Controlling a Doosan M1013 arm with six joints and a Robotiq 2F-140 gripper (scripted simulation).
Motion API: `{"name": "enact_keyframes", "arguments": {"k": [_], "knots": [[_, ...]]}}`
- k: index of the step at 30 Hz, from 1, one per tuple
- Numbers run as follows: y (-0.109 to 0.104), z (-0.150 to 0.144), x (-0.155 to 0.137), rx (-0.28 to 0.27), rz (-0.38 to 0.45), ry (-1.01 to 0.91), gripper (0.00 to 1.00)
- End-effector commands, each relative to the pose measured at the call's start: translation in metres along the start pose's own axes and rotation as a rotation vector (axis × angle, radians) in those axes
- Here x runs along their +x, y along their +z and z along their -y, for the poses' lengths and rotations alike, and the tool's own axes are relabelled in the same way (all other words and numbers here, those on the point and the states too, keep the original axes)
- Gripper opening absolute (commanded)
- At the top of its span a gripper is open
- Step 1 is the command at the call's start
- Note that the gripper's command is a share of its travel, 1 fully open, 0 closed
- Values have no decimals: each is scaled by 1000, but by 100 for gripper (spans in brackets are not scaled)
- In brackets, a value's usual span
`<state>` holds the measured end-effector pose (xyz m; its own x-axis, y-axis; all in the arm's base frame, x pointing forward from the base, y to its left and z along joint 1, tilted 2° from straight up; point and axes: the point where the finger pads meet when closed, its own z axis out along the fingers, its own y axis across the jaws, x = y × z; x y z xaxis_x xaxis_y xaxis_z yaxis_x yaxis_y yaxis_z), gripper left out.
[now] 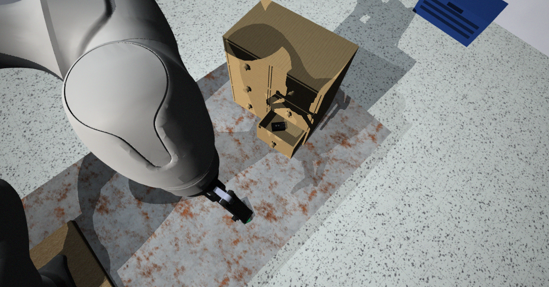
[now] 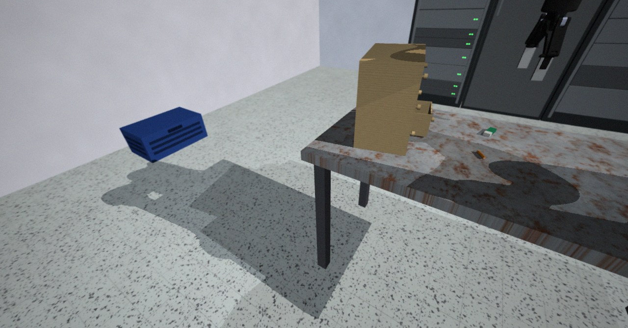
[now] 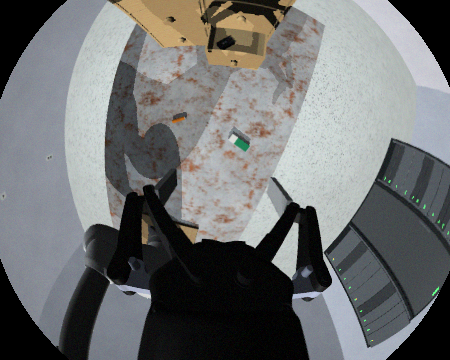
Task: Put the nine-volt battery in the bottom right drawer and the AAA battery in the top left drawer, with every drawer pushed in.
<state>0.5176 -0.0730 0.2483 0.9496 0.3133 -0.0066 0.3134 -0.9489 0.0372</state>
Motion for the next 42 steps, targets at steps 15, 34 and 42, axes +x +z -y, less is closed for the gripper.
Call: {"name": "enact_keyframes", "arguments": {"k": [15,34,42], "knots": [[6,-1,6,1,-110,0,100],[43,-1,44,1,-565,0,100],[53,-1,54,1,-686,0,100]]}}
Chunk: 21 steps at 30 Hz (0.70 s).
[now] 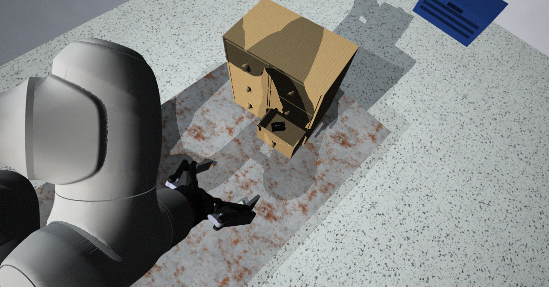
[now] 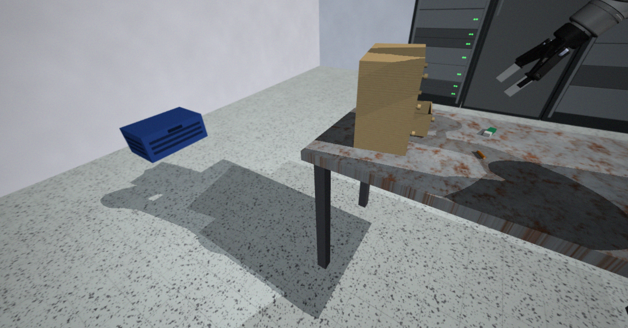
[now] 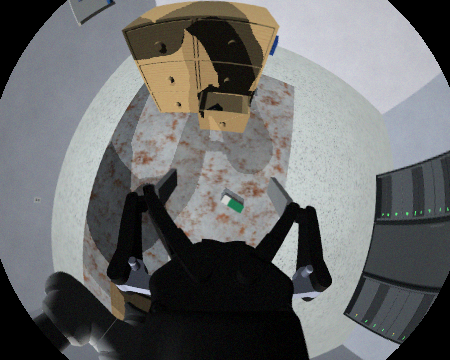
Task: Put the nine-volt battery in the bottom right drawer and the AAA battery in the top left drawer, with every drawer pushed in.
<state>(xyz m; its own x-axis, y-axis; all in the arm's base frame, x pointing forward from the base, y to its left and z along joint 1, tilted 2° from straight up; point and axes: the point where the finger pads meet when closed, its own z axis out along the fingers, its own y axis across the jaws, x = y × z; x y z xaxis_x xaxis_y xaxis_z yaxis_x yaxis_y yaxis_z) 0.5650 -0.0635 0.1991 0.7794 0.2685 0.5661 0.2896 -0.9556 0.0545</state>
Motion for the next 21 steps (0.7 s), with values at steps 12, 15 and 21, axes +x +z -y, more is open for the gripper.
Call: {"name": "enact_keyframes", "arguments": {"k": [12,15,21], "knots": [[29,4,6,30,-271,-6,100],[31,4,7,31,-287,-6,100],[41,4,9,31,-378,-5,100]]}}
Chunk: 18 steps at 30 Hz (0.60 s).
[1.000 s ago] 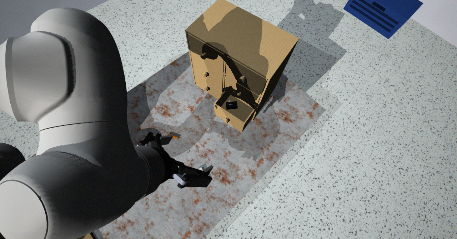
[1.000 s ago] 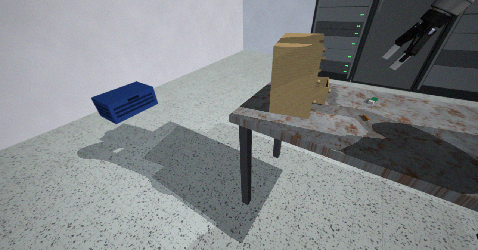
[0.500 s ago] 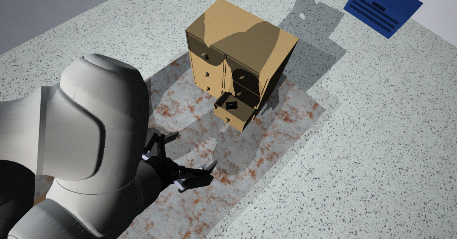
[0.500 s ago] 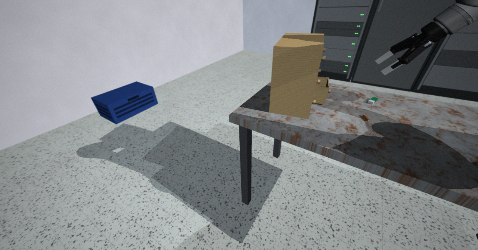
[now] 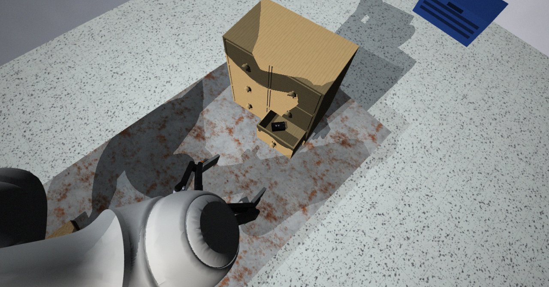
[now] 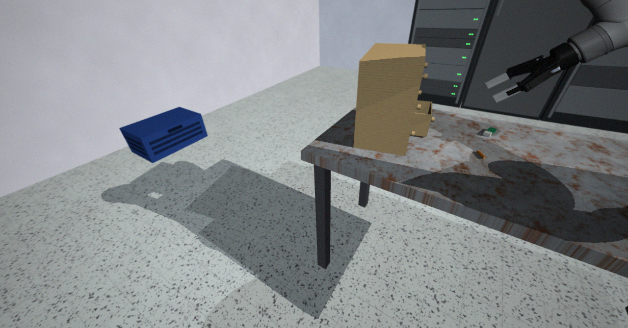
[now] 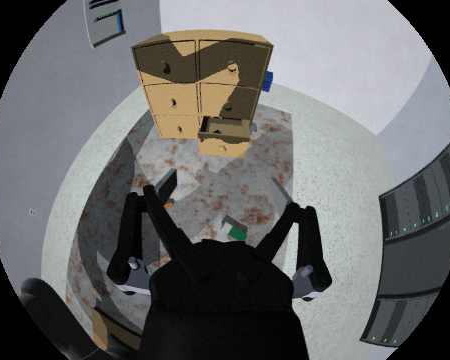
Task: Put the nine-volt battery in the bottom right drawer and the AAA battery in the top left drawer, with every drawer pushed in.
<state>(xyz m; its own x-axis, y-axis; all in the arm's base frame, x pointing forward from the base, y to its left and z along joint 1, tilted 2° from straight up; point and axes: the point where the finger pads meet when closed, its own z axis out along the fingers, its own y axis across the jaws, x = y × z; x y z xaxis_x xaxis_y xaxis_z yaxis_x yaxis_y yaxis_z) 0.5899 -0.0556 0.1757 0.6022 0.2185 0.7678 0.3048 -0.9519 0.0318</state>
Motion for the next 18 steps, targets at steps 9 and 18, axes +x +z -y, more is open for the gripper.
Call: {"name": "enact_keyframes", "arguments": {"k": [9,18], "knots": [[22,2,-3,6,-235,-9,100],[31,2,-4,6,-308,-9,100]]}}
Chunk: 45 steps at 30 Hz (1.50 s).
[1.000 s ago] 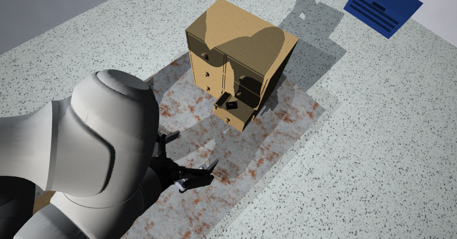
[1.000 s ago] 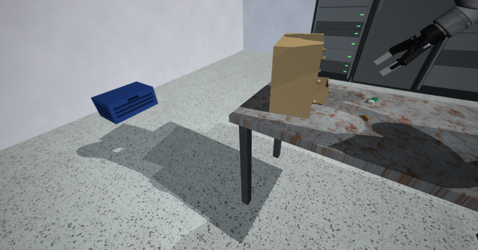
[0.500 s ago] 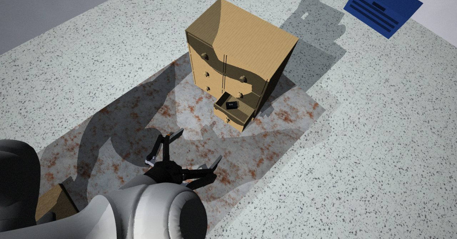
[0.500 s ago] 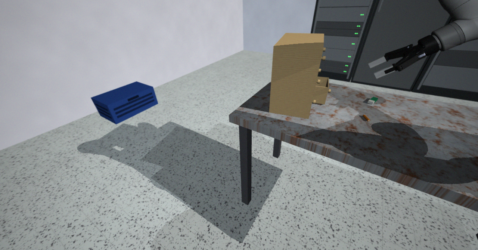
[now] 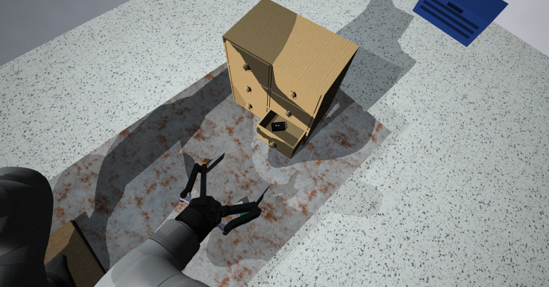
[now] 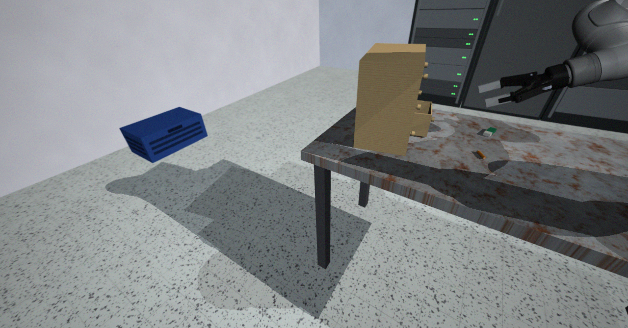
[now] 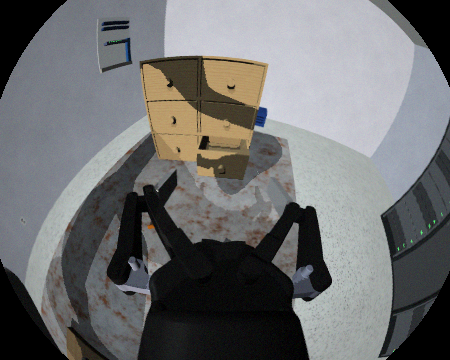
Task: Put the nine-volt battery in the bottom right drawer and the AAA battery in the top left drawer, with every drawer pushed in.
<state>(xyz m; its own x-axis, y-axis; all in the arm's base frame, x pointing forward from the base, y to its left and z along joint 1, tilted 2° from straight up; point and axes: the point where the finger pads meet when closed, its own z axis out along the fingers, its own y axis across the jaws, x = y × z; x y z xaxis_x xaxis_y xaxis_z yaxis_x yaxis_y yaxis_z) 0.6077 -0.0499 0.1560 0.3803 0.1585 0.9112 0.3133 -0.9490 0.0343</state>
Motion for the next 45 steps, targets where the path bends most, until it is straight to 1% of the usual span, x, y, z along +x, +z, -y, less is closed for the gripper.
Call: {"name": "enact_keyframes", "arguments": {"k": [1,6,14,15,36,45], "knots": [[4,2,-2,0,-43,-2,100],[7,2,-3,-1,-64,-2,100],[7,1,-3,-1,-68,-2,100],[7,1,-3,-1,-68,-2,0],[7,1,-3,-1,-68,-2,0],[17,1,-9,-1,-68,-2,0]]}}
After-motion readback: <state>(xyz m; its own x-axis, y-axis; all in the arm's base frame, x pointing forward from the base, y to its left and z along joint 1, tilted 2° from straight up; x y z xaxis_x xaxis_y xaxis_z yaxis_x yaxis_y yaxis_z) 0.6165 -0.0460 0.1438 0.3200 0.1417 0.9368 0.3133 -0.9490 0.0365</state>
